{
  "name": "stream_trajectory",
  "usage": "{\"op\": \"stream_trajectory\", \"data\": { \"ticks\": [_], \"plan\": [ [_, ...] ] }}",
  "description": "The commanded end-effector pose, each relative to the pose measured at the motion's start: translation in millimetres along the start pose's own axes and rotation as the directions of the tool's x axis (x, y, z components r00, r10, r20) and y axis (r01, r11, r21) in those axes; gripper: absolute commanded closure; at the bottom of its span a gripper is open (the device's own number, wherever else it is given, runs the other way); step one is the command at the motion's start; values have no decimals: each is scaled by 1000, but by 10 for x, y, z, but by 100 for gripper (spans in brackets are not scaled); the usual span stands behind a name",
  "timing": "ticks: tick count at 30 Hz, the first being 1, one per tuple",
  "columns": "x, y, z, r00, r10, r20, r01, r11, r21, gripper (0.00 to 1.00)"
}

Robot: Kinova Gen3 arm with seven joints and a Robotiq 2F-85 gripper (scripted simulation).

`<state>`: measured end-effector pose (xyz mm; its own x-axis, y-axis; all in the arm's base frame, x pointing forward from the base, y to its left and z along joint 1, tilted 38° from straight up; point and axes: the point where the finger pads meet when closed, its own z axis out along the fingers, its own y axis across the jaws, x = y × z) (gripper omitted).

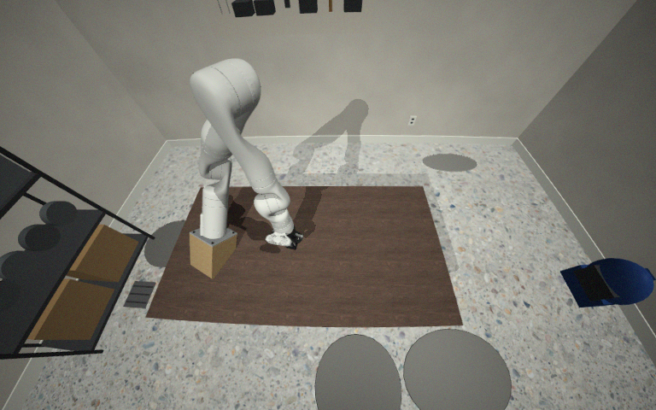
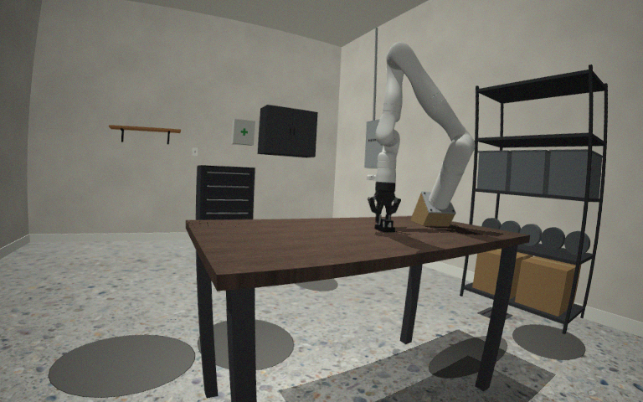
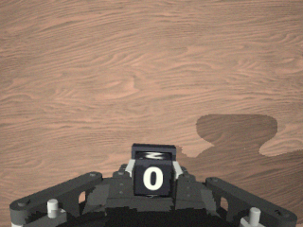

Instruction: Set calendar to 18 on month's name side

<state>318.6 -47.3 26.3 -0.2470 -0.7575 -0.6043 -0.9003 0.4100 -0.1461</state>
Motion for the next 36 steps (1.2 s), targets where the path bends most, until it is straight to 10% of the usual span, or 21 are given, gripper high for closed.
{"op": "stream_trajectory", "data": {
  "ticks": [1, 14, 36],
  "plan": [
    [2, -3, 0, 1000, 0, 0, 0, 1000, 1, 72],
    [2, -2, -100, 1000, 0, 0, 0, 1000, 1, 72],
    [2, -2, -821, 1000, 0, 0, 0, 1000, 1, 72]
  ]
}}
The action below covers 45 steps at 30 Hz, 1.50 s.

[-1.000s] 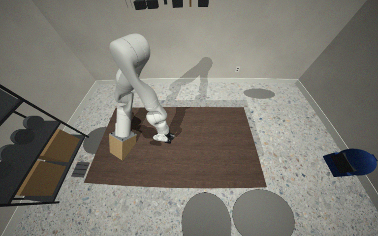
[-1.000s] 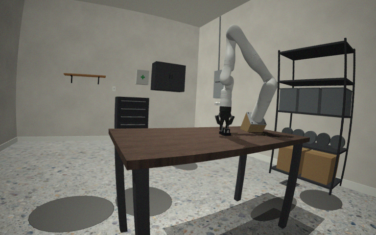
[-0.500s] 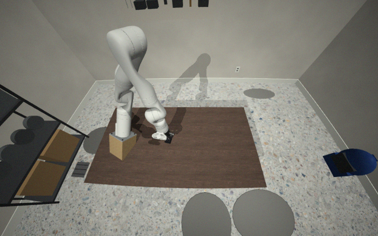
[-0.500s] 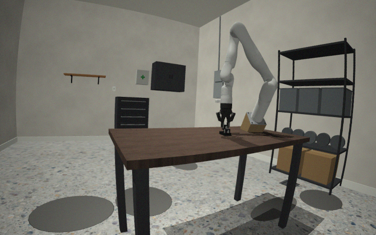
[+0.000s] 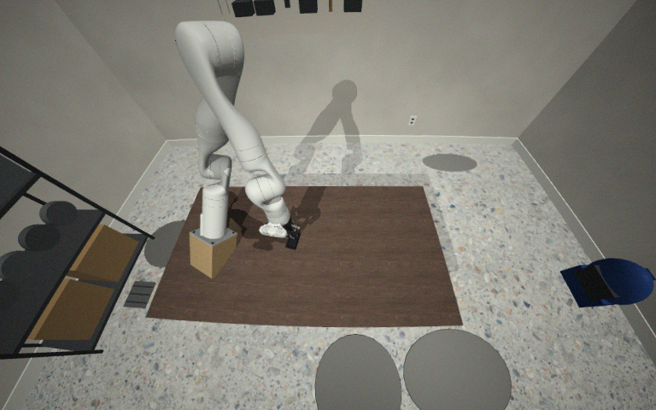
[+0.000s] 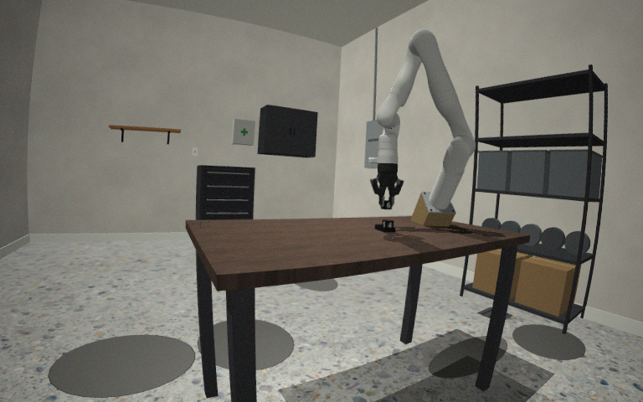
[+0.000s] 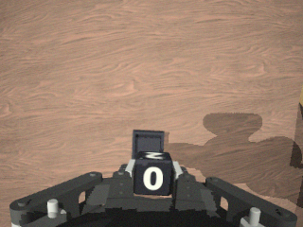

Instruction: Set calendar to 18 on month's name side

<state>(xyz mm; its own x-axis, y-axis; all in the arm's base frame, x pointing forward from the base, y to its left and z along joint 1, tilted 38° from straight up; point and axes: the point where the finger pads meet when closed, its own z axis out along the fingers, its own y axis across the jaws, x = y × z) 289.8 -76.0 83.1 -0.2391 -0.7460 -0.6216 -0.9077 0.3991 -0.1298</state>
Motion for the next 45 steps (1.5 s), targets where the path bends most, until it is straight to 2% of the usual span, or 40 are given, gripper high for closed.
{"op": "stream_trajectory", "data": {
  "ticks": [1, 5, 12, 30, 41, 45],
  "plan": [
    [53, -58, -159, 1000, 0, -23, 0, 1000, 22, 72],
    [51, -56, -250, 1000, 0, -23, 0, 1000, 22, 72],
    [49, -55, -302, 1000, 0, -23, 0, 1000, 22, 72],
    [52, -52, -307, 1000, -9, -22, 10, 1000, 20, 72],
    [83, -17, -294, 992, -124, -16, 124, 992, 4, 72],
    [113, 12, -283, 974, -228, -9, 228, 974, -8, 72]
  ]
}}
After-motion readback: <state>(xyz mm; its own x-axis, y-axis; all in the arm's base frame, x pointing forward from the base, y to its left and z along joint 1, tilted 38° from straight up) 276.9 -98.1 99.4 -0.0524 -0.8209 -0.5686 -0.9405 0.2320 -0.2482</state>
